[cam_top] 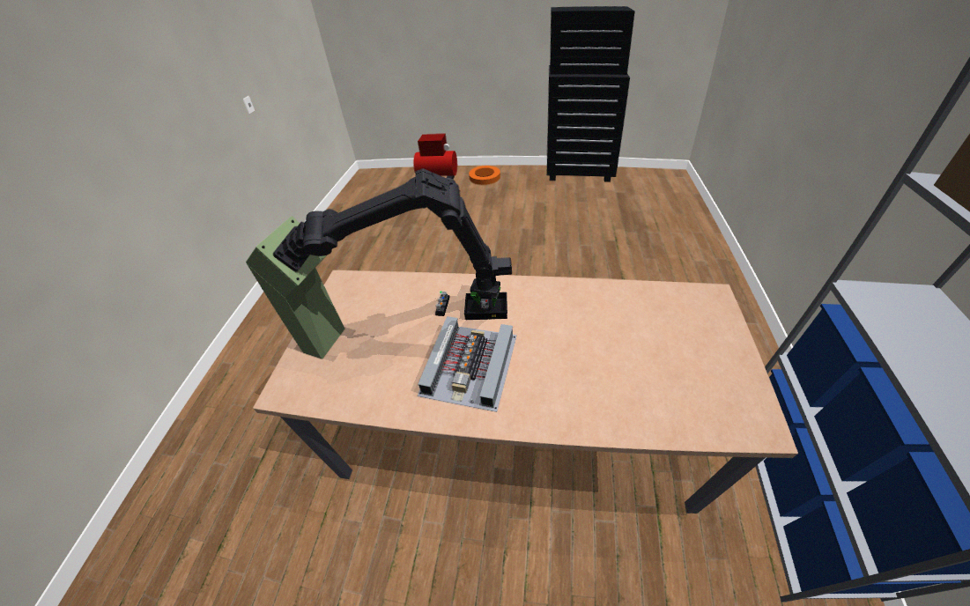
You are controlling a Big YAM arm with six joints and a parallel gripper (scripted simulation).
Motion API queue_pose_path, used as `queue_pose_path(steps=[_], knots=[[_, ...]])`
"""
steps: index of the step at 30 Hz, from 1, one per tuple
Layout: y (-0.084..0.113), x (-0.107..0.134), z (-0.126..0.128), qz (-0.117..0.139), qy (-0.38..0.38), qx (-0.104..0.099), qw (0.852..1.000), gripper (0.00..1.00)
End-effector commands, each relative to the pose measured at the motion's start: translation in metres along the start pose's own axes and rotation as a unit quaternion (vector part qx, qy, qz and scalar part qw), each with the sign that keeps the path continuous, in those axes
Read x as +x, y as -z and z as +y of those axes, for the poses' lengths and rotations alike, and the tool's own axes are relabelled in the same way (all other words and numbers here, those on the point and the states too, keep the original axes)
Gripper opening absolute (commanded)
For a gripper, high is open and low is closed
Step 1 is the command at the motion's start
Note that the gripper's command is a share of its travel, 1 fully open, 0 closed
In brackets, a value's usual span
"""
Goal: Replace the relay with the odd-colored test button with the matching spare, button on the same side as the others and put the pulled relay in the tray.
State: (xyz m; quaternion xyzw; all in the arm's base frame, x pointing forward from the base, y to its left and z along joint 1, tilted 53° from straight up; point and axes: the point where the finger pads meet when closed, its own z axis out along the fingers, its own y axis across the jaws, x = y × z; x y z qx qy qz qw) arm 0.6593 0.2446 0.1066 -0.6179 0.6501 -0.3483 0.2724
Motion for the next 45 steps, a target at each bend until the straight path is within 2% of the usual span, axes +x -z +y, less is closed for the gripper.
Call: queue_pose_path(steps=[1,45], knots=[[0.024,-0.014,-0.01,-0.015,0.001,0.01,1.0,0.59],[0.042,-0.015,-0.01,-0.014,0.0,0.011,1.0,0.59]])
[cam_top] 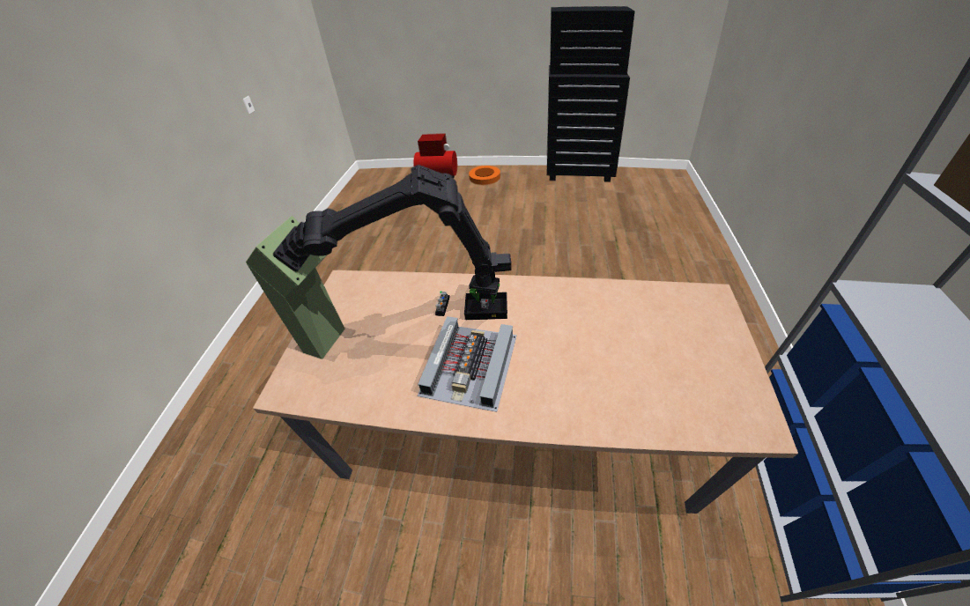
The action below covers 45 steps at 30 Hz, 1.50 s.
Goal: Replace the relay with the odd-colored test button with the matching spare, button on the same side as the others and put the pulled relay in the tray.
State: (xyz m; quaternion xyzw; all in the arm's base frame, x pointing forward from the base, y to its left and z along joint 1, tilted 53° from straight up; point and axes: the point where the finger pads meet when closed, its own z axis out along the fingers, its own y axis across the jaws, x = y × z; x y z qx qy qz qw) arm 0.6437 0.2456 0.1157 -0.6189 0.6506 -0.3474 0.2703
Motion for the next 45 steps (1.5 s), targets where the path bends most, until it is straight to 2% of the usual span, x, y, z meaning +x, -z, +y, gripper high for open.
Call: queue_pose_path(steps=[1,45], knots=[[0.024,-0.016,-0.013,-0.015,-0.001,0.013,1.0,0.59],[0.035,-0.015,-0.011,-0.015,0.0,0.013,1.0,0.59]])
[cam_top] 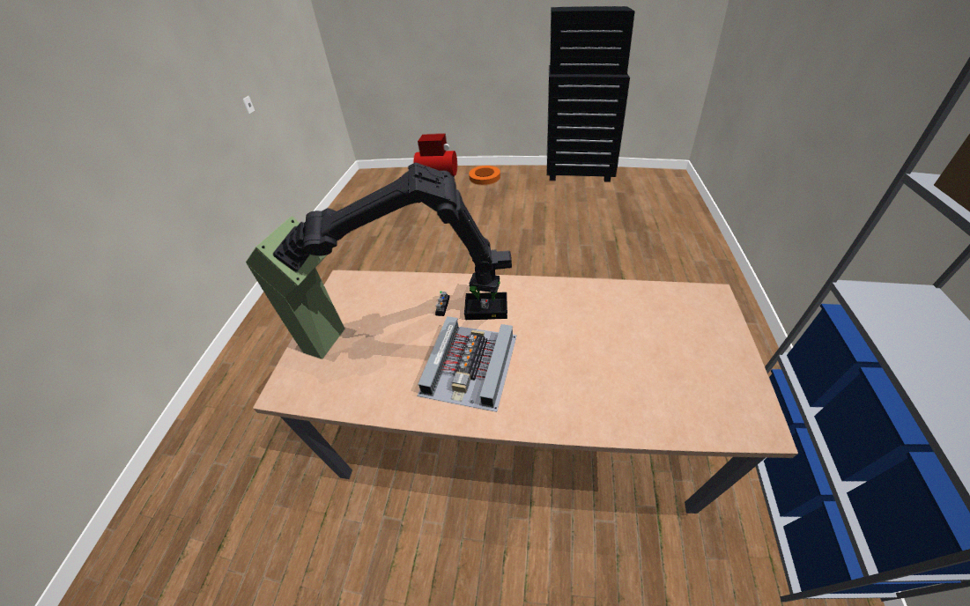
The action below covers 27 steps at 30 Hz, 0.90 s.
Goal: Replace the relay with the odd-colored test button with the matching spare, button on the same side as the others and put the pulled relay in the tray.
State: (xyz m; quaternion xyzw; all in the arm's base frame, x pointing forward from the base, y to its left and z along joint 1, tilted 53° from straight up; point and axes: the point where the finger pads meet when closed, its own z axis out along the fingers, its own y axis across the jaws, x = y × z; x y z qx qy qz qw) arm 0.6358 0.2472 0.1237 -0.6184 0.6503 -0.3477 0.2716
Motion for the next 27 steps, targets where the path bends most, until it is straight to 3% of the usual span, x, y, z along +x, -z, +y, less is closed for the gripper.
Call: queue_pose_path(steps=[1,17,24,27], knots=[[0.023,-0.015,-0.01,-0.015,0.0,0.012,1.0,0.59],[0.027,-0.016,-0.013,-0.015,-0.002,0.014,1.0,0.59],[0.043,-0.014,-0.01,-0.014,-0.002,0.011,1.0,0.59],[0.06,-0.013,-0.009,-0.014,-0.002,0.011,1.0,0.59]])
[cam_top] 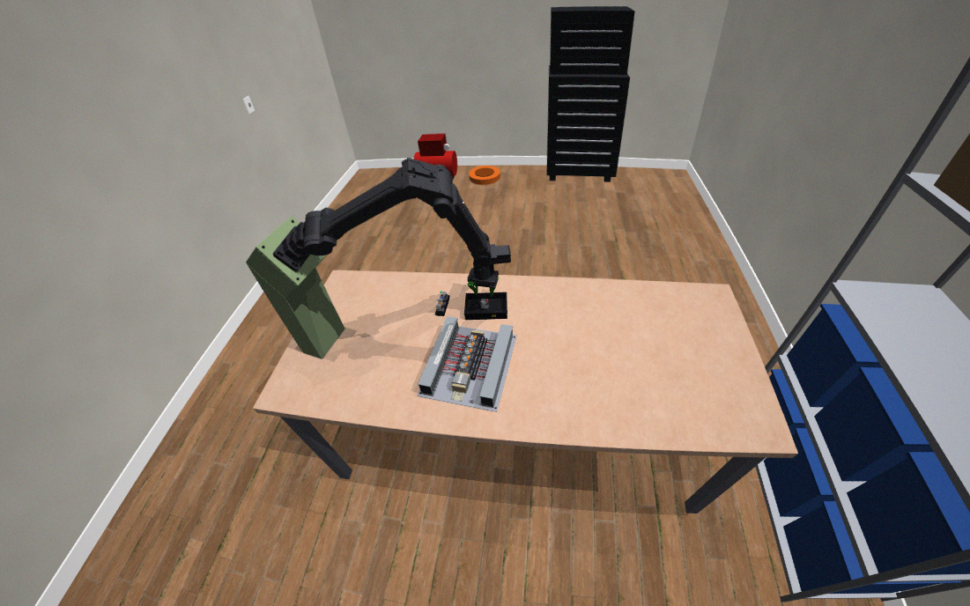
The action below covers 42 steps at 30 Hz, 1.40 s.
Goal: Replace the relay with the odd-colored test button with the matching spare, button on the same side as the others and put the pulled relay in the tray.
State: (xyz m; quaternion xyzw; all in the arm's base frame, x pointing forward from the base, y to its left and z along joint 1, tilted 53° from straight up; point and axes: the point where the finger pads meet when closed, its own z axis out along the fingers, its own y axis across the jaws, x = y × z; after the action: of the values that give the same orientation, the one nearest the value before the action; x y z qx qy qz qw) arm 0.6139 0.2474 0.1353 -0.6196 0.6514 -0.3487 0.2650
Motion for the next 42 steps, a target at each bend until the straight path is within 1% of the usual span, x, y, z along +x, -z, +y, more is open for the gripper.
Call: queue_pose_path(steps=[1,6,8,11,14,19,26,31,35,42], knots=[[0.042,-0.015,-0.013,-0.019,-0.004,0.015,1.0,0.59],[0.068,-0.014,-0.011,-0.019,-0.004,0.014,1.0,0.59],[0.074,-0.014,-0.011,-0.018,-0.004,0.014,1.0,0.59],[0.079,-0.013,-0.01,-0.018,-0.004,0.014,1.0,0.59],[0.076,-0.012,-0.009,-0.017,-0.004,0.012,1.0,0.59],[0.064,-0.006,-0.006,-0.008,-0.004,0.007,1.0,0.59],[0.058,-0.003,-0.007,-0.005,-0.005,0.007,1.0,0.59],[0.06,-0.002,-0.011,-0.006,-0.007,0.01,1.0,0.59],[0.067,-0.006,-0.013,-0.011,-0.008,0.016,1.0,0.59],[0.068,-0.015,0.002,-0.017,0.0,0.016,1.0,0.59]])
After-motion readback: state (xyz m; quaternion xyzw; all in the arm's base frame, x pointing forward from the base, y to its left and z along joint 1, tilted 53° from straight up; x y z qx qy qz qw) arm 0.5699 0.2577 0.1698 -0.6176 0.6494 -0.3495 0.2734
